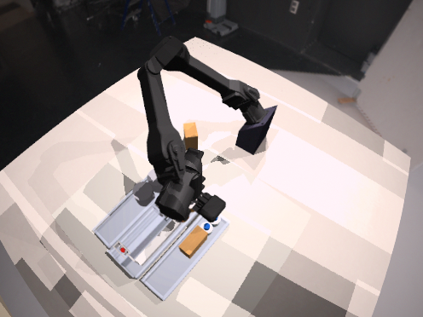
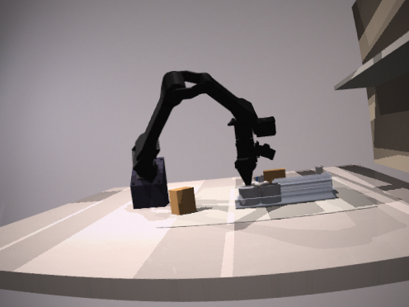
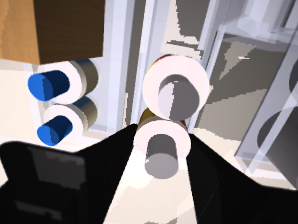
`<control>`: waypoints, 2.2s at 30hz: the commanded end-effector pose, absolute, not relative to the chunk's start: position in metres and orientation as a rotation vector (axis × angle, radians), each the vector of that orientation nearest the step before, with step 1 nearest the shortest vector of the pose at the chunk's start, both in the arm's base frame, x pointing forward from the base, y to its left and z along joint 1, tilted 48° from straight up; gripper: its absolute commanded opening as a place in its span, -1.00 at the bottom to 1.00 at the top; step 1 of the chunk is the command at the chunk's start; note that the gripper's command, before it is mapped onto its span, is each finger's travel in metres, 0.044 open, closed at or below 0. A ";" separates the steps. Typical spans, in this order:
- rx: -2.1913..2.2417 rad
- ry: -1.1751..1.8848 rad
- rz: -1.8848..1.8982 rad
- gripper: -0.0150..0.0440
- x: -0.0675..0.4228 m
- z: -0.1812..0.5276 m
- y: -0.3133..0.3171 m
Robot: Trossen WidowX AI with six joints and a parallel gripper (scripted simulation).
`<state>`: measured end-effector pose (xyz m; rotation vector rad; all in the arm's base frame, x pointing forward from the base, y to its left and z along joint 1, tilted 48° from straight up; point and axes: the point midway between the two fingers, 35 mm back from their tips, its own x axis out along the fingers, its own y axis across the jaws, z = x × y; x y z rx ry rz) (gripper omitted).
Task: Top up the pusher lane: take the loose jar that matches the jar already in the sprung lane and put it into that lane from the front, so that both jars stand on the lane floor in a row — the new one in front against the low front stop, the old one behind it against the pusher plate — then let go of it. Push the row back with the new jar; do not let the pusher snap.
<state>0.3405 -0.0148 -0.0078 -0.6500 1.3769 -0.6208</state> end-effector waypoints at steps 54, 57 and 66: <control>-0.652 1.369 -0.629 -0.49 0.336 -0.009 -0.019; -0.652 1.369 -0.629 -0.49 0.335 -0.009 -0.018; -0.652 1.369 -0.629 -0.49 0.332 -0.009 -0.017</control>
